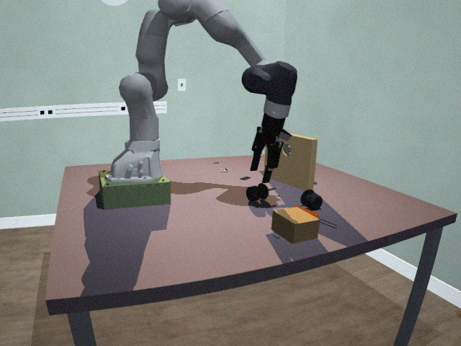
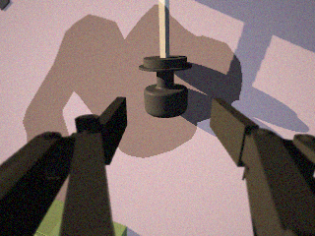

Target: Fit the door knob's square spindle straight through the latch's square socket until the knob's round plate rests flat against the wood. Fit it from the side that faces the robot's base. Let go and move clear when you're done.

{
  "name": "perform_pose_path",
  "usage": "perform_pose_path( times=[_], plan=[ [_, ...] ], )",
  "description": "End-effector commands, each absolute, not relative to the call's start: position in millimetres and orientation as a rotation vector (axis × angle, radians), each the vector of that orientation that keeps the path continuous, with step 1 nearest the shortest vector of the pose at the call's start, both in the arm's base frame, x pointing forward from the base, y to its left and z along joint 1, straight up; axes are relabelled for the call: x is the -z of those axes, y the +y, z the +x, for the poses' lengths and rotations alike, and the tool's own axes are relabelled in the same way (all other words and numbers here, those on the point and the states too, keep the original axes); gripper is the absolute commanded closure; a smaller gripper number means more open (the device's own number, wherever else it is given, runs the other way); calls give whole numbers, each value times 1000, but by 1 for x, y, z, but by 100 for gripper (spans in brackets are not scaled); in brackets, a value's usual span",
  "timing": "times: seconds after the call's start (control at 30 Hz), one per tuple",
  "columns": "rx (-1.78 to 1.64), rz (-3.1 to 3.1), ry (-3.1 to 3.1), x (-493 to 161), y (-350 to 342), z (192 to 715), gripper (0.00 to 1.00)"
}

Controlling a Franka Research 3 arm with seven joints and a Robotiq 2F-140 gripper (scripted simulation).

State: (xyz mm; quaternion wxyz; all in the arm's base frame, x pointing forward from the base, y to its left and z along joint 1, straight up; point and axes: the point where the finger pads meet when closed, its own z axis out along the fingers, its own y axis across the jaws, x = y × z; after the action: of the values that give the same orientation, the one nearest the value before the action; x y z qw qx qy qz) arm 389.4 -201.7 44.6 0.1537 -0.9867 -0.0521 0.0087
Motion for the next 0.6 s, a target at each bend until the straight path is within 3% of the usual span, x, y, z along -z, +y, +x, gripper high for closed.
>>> perform_pose_path(
  times=[0.0, 0.57],
  plan=[
    [-25, -2787, -217, -41, -200, 386, 43],
    [-25, -2787, -217, -20, -197, 386, 43]
  ],
)
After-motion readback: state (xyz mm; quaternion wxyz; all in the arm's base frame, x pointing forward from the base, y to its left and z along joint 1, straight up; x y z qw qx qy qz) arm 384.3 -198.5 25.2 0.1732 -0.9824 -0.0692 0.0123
